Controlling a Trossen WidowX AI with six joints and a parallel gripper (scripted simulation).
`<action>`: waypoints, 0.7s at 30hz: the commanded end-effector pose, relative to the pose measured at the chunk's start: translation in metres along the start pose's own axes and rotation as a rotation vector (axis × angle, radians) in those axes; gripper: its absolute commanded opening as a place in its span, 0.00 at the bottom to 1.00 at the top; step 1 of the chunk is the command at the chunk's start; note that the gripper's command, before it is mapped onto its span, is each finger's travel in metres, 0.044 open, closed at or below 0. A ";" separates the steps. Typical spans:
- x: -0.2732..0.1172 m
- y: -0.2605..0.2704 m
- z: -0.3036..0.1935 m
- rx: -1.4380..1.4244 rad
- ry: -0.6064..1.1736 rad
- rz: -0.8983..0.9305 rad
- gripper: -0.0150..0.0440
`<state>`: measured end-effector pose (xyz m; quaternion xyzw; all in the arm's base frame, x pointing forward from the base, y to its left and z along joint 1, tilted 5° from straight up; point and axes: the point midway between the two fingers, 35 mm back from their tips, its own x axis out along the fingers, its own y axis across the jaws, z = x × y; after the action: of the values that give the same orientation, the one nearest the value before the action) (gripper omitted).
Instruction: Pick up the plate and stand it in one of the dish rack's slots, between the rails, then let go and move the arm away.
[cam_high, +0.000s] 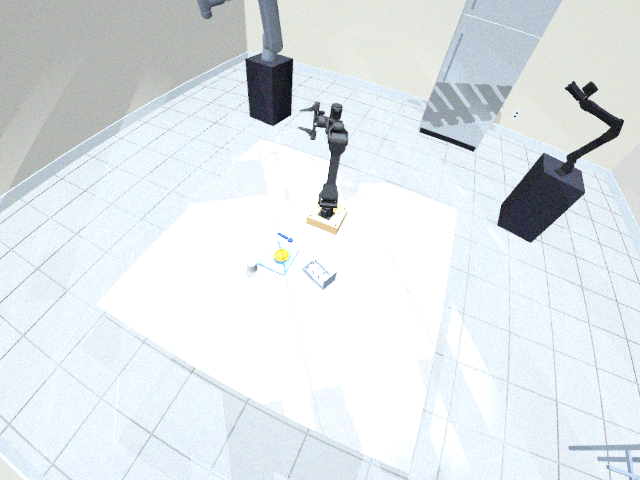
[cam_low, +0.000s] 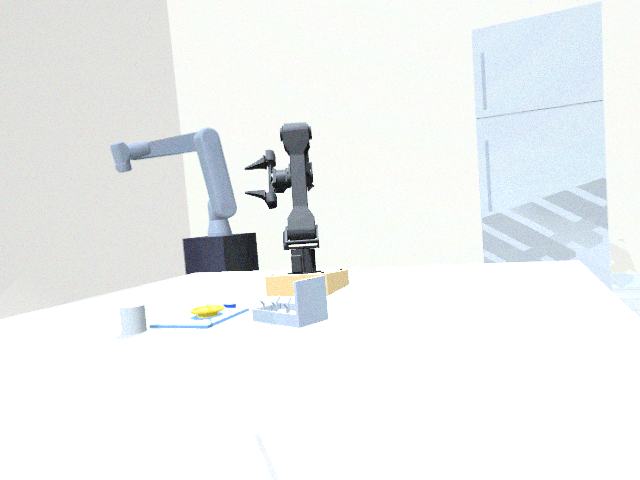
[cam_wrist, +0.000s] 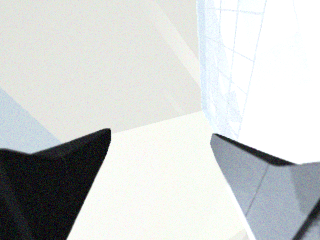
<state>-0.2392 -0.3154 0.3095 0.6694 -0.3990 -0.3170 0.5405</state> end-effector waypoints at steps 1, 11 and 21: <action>0.001 0.000 0.000 -0.001 0.001 0.000 0.93; 0.053 -0.010 -0.010 -0.037 0.052 -0.003 0.93; 0.109 -0.024 -0.030 -0.062 0.105 -0.025 0.93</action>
<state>-0.1716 -0.3828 0.2966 0.6726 -0.3592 -0.3000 0.5732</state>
